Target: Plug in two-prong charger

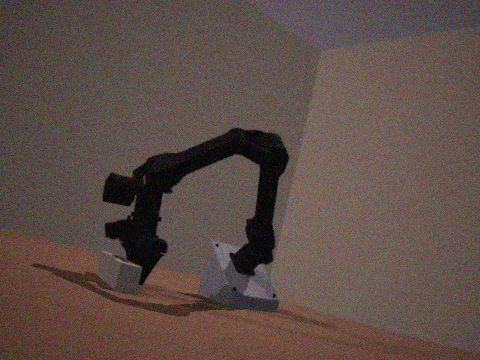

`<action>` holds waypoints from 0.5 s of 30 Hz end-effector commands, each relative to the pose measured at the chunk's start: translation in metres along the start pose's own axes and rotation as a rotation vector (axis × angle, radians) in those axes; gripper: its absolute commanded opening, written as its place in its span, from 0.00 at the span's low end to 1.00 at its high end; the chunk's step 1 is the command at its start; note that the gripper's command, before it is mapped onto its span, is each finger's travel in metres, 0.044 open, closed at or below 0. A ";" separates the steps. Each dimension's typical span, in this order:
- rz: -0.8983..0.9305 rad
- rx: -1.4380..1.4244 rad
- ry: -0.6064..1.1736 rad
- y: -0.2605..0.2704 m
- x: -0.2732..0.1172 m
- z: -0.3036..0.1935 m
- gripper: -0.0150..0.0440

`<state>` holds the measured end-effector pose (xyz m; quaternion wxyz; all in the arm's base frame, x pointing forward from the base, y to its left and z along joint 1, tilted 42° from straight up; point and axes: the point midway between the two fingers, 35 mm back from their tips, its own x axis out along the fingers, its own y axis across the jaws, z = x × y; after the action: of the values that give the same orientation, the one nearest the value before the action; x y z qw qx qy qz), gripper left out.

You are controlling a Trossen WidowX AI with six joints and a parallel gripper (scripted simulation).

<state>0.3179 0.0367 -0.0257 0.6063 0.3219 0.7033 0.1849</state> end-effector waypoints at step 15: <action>0.002 -0.002 -0.007 0.000 0.001 -0.006 1.00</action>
<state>0.3139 0.0374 -0.0253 0.6099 0.3206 0.7006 0.1856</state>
